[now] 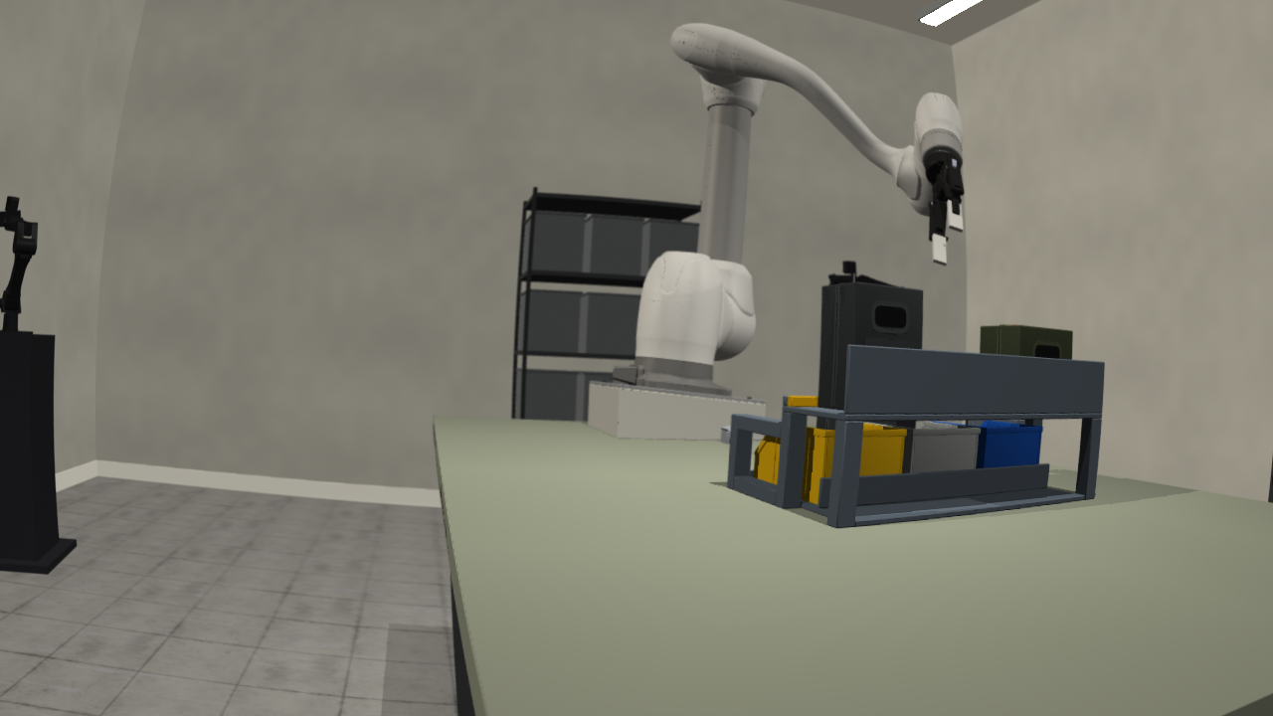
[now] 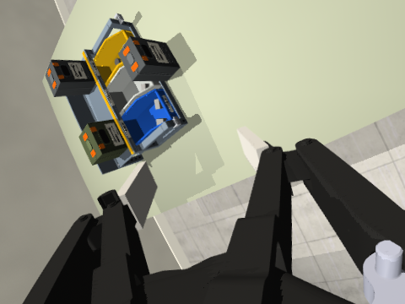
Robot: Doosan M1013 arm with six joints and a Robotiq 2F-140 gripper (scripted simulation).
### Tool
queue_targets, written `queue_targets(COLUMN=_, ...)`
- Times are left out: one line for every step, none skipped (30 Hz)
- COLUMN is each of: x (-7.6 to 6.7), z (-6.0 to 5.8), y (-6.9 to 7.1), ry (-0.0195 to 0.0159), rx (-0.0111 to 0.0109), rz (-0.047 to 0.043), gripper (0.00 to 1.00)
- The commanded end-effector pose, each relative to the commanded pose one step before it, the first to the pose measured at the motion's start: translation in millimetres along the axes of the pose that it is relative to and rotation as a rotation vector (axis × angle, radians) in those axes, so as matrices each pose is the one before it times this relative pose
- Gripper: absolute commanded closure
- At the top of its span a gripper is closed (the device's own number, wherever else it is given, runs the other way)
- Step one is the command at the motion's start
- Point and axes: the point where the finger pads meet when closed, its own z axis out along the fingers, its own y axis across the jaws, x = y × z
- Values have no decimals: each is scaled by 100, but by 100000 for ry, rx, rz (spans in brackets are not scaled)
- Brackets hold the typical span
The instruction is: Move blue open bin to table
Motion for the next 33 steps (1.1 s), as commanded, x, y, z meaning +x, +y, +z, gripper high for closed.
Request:
queue_targets(x=350, z=312, y=-283, ry=64, rx=-590, rz=2010, gripper=43)
queue_targets(x=0, z=0, y=0, ry=0, rx=0, rz=0, gripper=43)
queue_targets(x=0, z=0, y=0, ry=0, rx=0, rz=0, gripper=43)
queue_targets(x=0, z=0, y=0, ry=0, rx=0, rz=0, gripper=43)
queue_targets(x=0, z=0, y=0, ry=0, rx=0, rz=0, gripper=43)
queue_targets(x=0, z=0, y=0, ry=0, rx=0, rz=0, gripper=43)
queue_targets(x=0, z=0, y=0, ry=0, rx=0, rz=0, gripper=43)
queue_targets(x=481, z=655, y=-436, ry=-345, rx=-1496, rz=4799, gripper=43)
queue_targets(x=513, z=678, y=-526, ry=-298, rx=-1518, rz=4965, gripper=43)
queue_targets(x=488, z=668, y=-562, ry=-298, rx=-1518, rz=4965, gripper=43)
queue_targets(x=461, z=658, y=-595, ry=-298, rx=-1518, rz=4965, gripper=43)
queue_targets(x=433, z=647, y=-627, ry=-298, rx=-1518, rz=4965, gripper=43)
queue_targets(x=0, z=0, y=0, ry=0, rx=0, rz=0, gripper=43)
queue_targets(x=0, z=0, y=0, ry=0, rx=0, rz=0, gripper=43)
queue_targets(x=0, z=0, y=0, ry=0, rx=0, rz=0, gripper=43)
queue_targets(x=0, z=0, y=0, ry=0, rx=0, rz=0, gripper=43)
queue_targets(x=0, z=0, y=0, ry=0, rx=0, rz=0, gripper=43)
queue_targets(x=0, z=0, y=0, ry=0, rx=0, rz=0, gripper=43)
queue_targets(x=0, z=0, y=0, ry=0, rx=0, rz=0, gripper=43)
queue_targets(x=0, z=0, y=0, ry=0, rx=0, rz=0, gripper=43)
queue_targets(x=0, z=0, y=0, ry=0, rx=0, rz=0, gripper=43)
queue_targets(x=0, z=0, y=0, ry=0, rx=0, rz=0, gripper=43)
queue_targets(x=0, z=0, y=0, ry=0, rx=0, rz=0, gripper=43)
queue_targets(x=0, z=0, y=0, ry=0, rx=0, rz=0, gripper=43)
queue_targets(x=357, z=607, y=-587, ry=-343, rx=-1509, rz=4787, gripper=43)
queue_targets(x=373, z=624, y=-686, ry=-296, rx=-1515, rz=4966, gripper=43)
queue_targets(x=340, z=613, y=-713, ry=-296, rx=-1515, rz=4966, gripper=43)
queue_targets(x=306, z=601, y=-739, ry=-296, rx=-1515, rz=4966, gripper=43)
queue_targets(x=270, z=588, y=-762, ry=-296, rx=-1515, rz=4966, gripper=43)
queue_targets(x=0, z=0, y=0, ry=0, rx=0, rz=0, gripper=43)
queue_targets(x=0, z=0, y=0, ry=0, rx=0, rz=0, gripper=43)
queue_targets(x=0, z=0, y=0, ry=0, rx=0, rz=0, gripper=43)
queue_targets(x=0, z=0, y=0, ry=0, rx=0, rz=0, gripper=43)
